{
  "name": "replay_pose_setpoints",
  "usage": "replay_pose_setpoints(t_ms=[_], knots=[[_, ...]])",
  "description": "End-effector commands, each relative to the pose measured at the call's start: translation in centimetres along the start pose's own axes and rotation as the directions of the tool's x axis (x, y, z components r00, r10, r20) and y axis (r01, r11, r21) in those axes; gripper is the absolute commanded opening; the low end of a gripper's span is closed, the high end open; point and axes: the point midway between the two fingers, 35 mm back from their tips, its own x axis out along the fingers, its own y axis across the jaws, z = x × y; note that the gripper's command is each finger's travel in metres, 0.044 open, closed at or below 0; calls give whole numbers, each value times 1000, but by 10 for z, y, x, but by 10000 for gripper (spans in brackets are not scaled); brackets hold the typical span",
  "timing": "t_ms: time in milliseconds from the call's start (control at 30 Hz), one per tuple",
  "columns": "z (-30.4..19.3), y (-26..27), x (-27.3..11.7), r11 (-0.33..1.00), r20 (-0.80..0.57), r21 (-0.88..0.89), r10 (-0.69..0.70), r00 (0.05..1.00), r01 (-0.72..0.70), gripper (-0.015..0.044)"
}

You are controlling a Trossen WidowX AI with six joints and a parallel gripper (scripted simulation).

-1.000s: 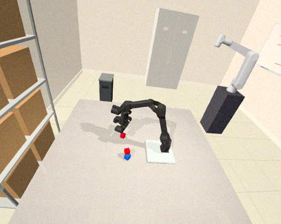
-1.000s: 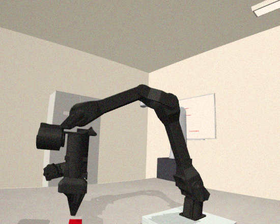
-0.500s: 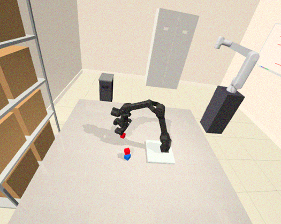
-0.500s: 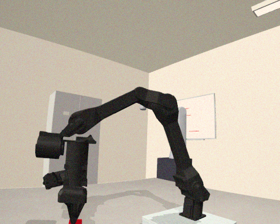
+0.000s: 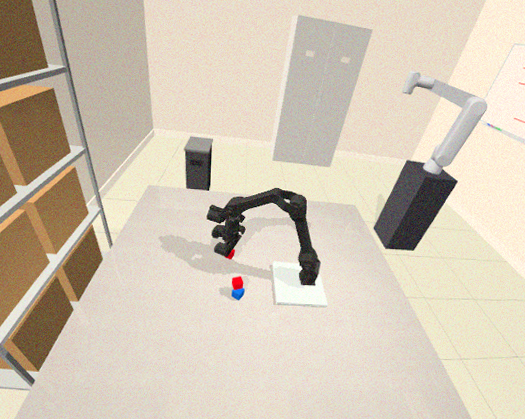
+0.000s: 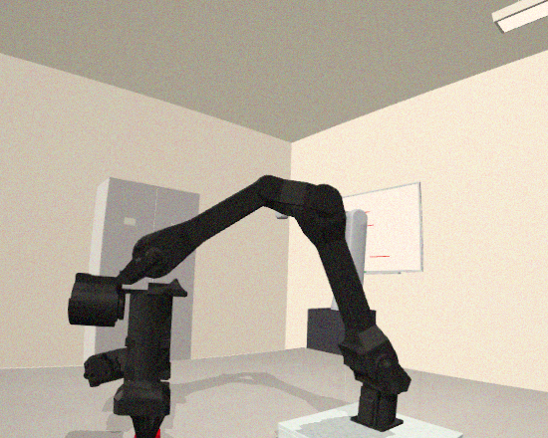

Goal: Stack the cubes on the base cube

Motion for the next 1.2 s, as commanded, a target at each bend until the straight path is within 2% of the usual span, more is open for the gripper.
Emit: replay_pose_setpoints(t_ms=[0,33,67,233,1167], knots=[[-3,0,3,1000,-9,-3,-2,1000,2,134],[-3,0,3,1000,-9,-3,-2,1000,2,107],[-3,0,3,1000,-9,-3,-2,1000,2,105],[-2,0,-1,1000,-9,-3,-2,1000,2,105],[1,0,-92,1000,-8,-3,-2,1000,2,105]])
